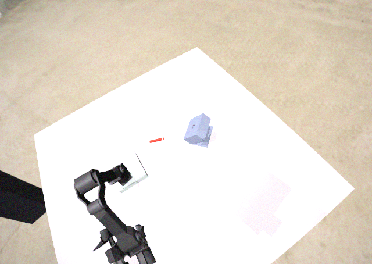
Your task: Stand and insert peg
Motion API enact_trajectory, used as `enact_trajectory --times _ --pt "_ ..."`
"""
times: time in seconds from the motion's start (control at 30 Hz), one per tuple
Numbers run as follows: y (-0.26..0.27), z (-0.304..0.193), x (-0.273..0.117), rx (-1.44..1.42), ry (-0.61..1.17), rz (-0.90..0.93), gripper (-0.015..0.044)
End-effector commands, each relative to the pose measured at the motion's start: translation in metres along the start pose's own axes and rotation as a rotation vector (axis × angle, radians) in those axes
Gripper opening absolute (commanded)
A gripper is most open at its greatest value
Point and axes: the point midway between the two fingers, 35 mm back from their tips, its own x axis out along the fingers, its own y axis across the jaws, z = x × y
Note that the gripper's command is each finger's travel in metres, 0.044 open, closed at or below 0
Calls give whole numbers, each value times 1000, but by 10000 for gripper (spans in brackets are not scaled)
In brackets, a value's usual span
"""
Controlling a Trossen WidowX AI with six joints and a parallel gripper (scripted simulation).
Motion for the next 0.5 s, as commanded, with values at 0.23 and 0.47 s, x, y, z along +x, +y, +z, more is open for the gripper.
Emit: enact_trajectory --times 0.23,0.47 --pt "11 -5 -24 -159 39 80 440" --pt "17 -15 -49 -223 84 164 440"
